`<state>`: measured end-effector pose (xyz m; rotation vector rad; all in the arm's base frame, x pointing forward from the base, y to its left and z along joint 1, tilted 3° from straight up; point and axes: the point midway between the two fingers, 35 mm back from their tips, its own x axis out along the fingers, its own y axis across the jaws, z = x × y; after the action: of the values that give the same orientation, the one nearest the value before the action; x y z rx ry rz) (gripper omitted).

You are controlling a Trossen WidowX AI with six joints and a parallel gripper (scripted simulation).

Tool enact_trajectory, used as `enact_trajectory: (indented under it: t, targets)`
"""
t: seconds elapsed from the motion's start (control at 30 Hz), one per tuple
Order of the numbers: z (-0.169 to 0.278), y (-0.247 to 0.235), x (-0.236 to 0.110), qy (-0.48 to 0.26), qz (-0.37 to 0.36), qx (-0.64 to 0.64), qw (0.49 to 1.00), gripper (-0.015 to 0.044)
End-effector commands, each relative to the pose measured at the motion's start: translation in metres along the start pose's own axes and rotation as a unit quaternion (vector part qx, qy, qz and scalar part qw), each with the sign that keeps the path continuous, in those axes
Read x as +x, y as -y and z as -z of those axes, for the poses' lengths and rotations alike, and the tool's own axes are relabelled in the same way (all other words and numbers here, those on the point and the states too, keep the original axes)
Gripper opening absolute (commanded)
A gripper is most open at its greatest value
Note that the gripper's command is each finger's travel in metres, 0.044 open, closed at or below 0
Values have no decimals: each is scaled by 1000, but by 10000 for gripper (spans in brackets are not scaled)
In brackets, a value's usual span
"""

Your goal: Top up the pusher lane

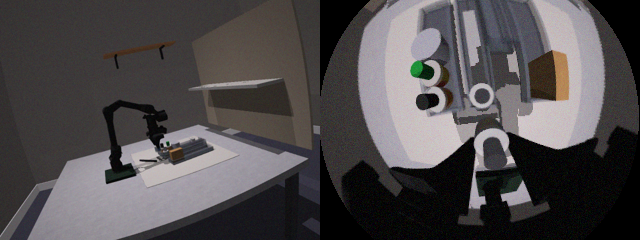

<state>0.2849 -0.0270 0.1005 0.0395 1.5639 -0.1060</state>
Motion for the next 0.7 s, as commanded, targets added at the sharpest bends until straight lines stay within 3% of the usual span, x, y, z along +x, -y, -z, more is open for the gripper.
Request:
enact_trajectory:
  t: [0.0,0.3,0.67]
  targets:
    - [-5,-3,4,2,0,0,1000,0]
    - [-5,-3,27,2,0,0,1000,0]
    - [-8,-3,28,2,0,0,1000,0]
